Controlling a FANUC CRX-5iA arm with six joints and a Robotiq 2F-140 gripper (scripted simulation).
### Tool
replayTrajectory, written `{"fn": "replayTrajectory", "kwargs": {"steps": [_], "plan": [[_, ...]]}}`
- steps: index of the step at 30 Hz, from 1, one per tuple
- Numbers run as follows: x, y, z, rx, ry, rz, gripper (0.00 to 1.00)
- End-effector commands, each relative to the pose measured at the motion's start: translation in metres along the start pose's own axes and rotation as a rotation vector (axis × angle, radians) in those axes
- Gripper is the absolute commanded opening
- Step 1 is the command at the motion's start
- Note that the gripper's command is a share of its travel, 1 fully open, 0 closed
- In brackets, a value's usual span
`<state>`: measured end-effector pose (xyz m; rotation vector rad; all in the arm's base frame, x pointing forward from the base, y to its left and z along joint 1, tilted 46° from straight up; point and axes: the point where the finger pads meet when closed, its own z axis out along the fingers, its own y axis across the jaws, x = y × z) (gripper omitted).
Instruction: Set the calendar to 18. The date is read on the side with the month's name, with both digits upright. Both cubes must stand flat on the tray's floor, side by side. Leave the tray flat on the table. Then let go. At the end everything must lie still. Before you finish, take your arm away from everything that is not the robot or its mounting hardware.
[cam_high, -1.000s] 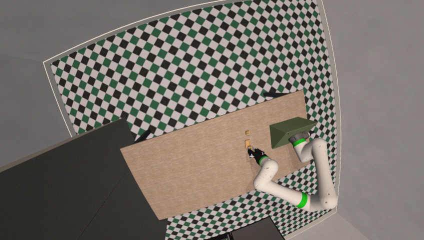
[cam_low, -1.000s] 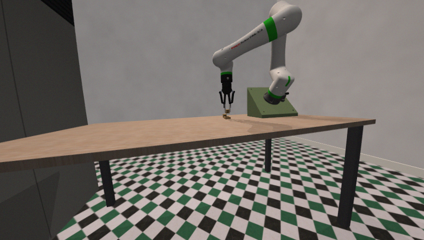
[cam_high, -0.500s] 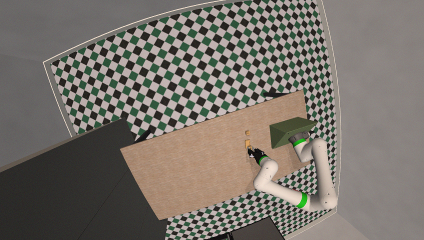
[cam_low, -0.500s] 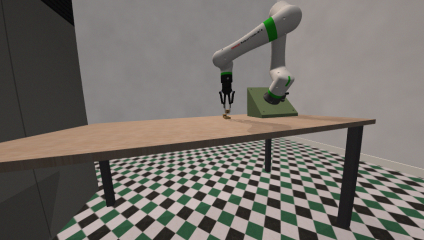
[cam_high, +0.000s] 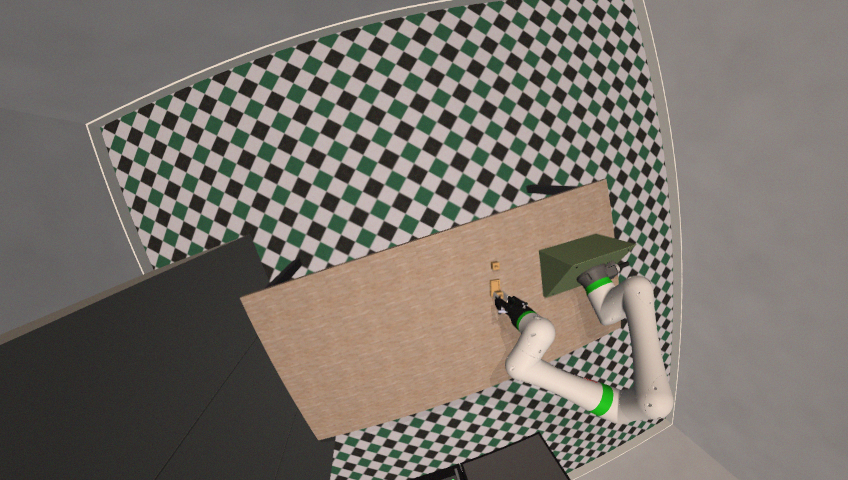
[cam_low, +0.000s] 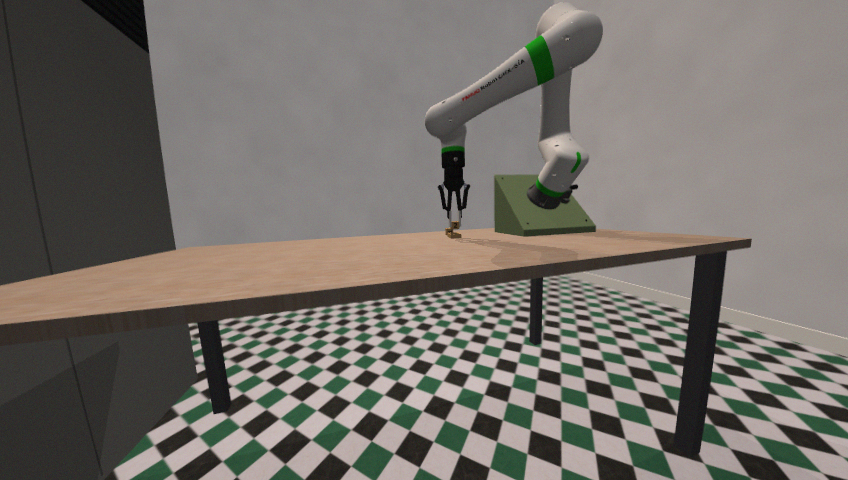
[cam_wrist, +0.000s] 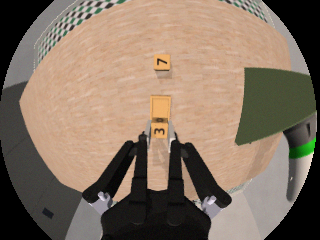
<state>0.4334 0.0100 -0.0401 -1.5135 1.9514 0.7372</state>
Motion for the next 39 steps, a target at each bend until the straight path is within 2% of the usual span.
{"fn": "replayTrajectory", "kwargs": {"steps": [1, 19, 39], "plan": [[0.0, 0.0, 0.003, 0.0, 0.0, 0.0, 0.17], [0.0, 0.0, 0.014, 0.0, 0.0, 0.0, 0.17], [0.0, 0.0, 0.015, 0.0, 0.0, 0.0, 0.17]]}}
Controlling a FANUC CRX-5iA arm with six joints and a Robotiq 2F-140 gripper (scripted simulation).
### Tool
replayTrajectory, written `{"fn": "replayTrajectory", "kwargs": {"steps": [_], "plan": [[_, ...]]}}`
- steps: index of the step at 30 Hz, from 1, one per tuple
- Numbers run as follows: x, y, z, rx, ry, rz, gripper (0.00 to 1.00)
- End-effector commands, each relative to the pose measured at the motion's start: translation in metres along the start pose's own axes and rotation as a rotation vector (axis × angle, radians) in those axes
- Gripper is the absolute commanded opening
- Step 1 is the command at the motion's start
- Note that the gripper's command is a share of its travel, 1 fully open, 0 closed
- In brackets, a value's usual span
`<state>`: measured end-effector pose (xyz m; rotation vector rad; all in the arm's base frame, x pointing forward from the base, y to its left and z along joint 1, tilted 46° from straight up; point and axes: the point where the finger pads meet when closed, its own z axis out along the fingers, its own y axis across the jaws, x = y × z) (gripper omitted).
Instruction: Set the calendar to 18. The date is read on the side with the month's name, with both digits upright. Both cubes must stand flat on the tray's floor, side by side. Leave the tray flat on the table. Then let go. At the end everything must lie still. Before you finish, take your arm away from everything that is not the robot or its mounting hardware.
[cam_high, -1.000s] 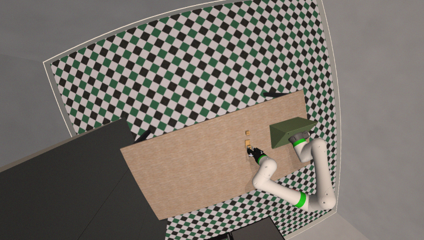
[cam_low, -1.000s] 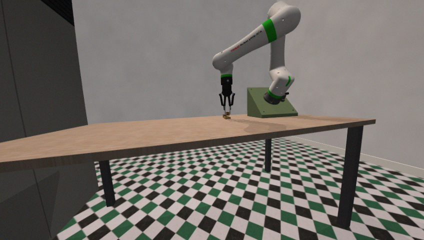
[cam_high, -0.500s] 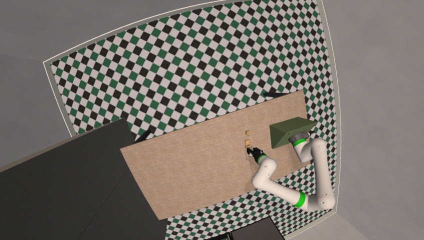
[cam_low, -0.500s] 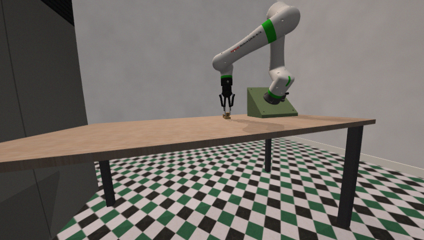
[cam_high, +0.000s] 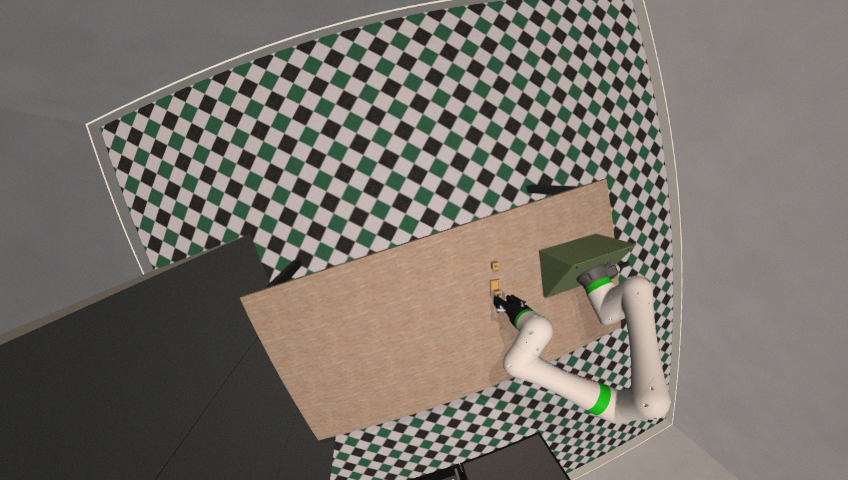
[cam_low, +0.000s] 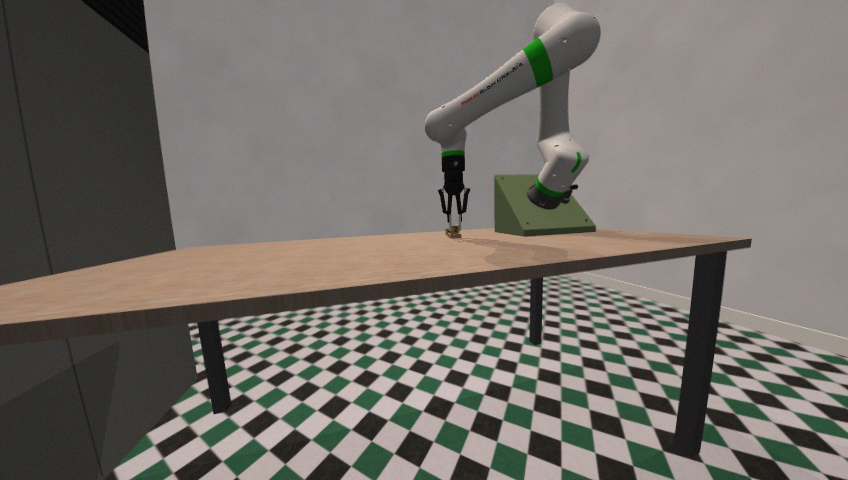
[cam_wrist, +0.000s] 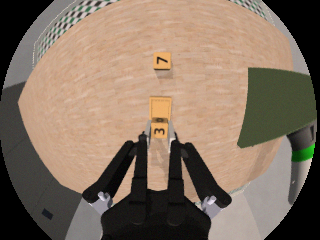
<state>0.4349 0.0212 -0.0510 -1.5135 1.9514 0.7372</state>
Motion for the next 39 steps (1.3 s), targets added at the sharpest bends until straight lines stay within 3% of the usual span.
{"fn": "replayTrajectory", "kwargs": {"steps": [1, 39], "plan": [[0.0001, -0.0001, -0.0002, 0.0, 0.0, 0.0, 0.17], [0.0001, -0.0001, 0.0086, 0.0, 0.0, 0.0, 0.17]]}}
